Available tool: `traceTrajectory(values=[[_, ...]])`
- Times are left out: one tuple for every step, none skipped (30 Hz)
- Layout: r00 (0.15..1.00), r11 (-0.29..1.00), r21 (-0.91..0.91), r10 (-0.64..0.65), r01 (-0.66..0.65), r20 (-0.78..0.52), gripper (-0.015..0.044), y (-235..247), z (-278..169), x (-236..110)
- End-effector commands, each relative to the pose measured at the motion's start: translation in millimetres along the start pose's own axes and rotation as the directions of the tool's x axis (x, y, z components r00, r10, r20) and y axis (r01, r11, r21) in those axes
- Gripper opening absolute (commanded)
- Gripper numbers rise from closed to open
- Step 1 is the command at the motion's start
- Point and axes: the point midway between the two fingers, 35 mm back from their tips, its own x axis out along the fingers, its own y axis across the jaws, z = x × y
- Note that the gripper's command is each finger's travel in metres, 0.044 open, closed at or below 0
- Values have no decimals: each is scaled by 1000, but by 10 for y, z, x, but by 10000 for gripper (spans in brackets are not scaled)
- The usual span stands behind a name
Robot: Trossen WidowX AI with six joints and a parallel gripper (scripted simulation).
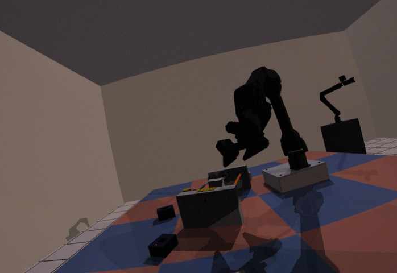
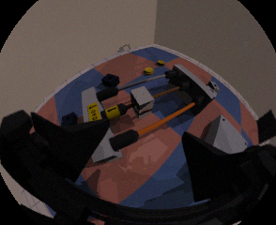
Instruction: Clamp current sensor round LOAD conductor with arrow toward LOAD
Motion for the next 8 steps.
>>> traceTrajectory(values=[[1000, 1000, 0, 0, 0, -3, 440, 2, -6, -3], [1000, 1000, 0, 0, 0, -3, 440, 2, -6, -3], [1000, 1000, 8, -8, 8, -11, 440, 3, 0, 10], [999, 999, 30, -29, 31, -36, 440, 5, 18, 45], [995, 995, 67, -63, 68, -78, 440, 10, 49, 103], [986, 987, 111, -100, 114, -131, 440, 16, 89, 172], [974, 975, 154, -131, 160, -185, 440, 23, 131, 237], [995, 997, 49, -60, 64, -79, 440, -14, 6, 83]])
